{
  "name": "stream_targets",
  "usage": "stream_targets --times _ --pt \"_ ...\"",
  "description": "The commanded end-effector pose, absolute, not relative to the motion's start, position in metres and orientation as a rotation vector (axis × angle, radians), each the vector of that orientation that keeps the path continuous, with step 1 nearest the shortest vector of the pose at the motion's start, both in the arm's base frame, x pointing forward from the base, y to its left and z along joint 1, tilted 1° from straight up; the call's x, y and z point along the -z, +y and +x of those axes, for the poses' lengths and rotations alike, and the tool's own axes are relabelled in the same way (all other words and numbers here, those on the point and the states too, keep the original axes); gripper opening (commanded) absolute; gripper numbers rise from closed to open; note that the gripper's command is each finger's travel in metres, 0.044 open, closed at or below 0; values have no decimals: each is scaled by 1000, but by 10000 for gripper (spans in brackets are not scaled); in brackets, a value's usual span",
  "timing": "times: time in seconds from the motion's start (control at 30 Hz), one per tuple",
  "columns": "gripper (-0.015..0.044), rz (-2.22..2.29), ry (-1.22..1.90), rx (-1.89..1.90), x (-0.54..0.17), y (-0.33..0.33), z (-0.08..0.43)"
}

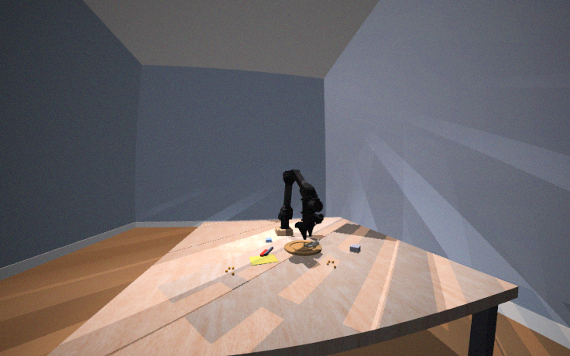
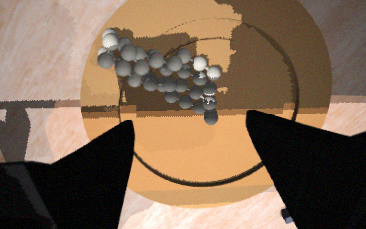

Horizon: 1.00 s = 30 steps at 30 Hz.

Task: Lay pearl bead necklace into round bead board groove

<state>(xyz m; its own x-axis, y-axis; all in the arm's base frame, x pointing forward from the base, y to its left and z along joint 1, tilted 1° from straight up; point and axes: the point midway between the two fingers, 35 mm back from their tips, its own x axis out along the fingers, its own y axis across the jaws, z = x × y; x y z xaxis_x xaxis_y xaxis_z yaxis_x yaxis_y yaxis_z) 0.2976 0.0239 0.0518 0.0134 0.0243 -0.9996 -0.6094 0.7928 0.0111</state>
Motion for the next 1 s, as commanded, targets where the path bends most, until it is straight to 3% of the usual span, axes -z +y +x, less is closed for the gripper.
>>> stream_targets --times 0.0,0.97 --pt "310 -514 1488 -539 -48 23 297" --pt "310 -514 1488 -539 -12 24 297"
